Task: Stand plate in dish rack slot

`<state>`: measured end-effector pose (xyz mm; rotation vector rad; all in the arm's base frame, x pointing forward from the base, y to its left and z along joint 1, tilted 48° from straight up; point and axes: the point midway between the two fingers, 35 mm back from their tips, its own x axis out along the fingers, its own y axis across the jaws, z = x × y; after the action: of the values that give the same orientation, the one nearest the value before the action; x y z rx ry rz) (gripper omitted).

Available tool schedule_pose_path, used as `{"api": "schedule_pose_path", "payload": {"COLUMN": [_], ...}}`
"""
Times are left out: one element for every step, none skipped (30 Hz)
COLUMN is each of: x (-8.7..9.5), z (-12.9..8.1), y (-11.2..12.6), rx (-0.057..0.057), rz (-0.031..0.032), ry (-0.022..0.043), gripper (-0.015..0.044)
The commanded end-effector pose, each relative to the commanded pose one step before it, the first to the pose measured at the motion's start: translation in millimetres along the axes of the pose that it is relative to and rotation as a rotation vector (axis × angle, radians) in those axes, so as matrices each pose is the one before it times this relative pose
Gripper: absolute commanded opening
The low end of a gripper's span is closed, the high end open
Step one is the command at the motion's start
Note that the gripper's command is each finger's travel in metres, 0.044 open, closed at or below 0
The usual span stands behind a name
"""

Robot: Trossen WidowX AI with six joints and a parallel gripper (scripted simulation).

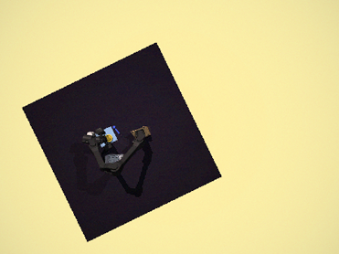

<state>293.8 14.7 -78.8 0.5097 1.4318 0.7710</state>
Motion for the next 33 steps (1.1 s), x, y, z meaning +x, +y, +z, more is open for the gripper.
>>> {"api": "schedule_pose_path", "payload": {"x": [5.61, 1.57, 1.57, 1.57, 1.56, 1.56, 1.55, 1.54, 1.21, 0.72, 0.24, 0.0, 0.0, 0.0, 0.0, 0.0, 0.0, 0.0, 0.0, 0.0, 0.0, 0.0, 0.0, 0.0, 0.0, 0.0, 0.0, 0.0, 0.0, 0.0, 0.0, -0.83, -2.49], "z": [-1.04, -0.19, -0.2, -0.21, -0.22, -0.23, -0.23, -0.24, -0.2, -0.12, -0.04, 0.0, 0.0, 0.0, 0.0, 0.0, 0.0, 0.0, 0.0, 0.0, 0.0, 0.0, 0.0, 0.0, 0.0, 0.0, 0.0, 0.0, 0.0, 0.0, 0.0, 0.25, 0.74], "y": [0.95, 0.14, 0.14, 0.15, 0.15, 0.16, 0.17, 0.17, 0.14, 0.08, 0.03, 0.0, 0.0, 0.0, 0.0, 0.0, 0.0, 0.0, 0.0, 0.0, 0.0, 0.0, 0.0, 0.0, 0.0, 0.0, 0.0, 0.0, 0.0, 0.0, 0.0, -0.18, -0.55], "rx": [0.0066, 0.0, 0.0, 0.0, 0.0, 0.0, 0.0, 0.0, 0.0, 0.0, 0.0, 0.0, 0.0, 0.0, 0.0, 0.0, 0.0, 0.0, 0.0, 0.0, 0.0, 0.0, 0.0, 0.0, 0.0, 0.0, 0.0, 0.0, 0.0, 0.0, 0.0, 0.0001, 0.0002], "rz": [0.00618, 0.00021, 0.00023, 0.00024, 0.00026, 0.00027, 0.00028, 0.00029, 0.00024, 0.00015, 0.00005, 0.0, 0.0, 0.0, 0.0, 0.0, 0.0, 0.0, 0.0, 0.0, 0.0, 0.0, 0.0, 0.0, 0.0, 0.0, 0.0, 0.0, 0.0, 0.0, 0.0, -0.00036, -0.00107], "ry": [-0.00332, 0.00001, 0.00002, 0.00002, 0.00002, 0.00002, 0.00003, 0.00003, 0.00003, 0.00002, 0.00001, 0.0, 0.0, 0.0, 0.0, 0.0, 0.0, 0.0, 0.0, 0.0, 0.0, 0.0, 0.0, 0.0, 0.0, 0.0, 0.0, 0.0, 0.0, 0.0, 0.0, -0.00007, -0.00019], "gripper": [0.04, 0.04, 0.04, 0.04, 0.04, 0.04, 0.04, 0.04, 0.04, 0.04, 0.04, 0.0393, 0.0387, 0.038, 0.0373, 0.0367, 0.0365, 0.0365, 0.0365, 0.0365, 0.0358, 0.0352, 0.0345, 0.0338, 0.0332, 0.0325, 0.0318, 0.0312, 0.0305, 0.0298, 0.0272, 0.0246, 0.022]}}
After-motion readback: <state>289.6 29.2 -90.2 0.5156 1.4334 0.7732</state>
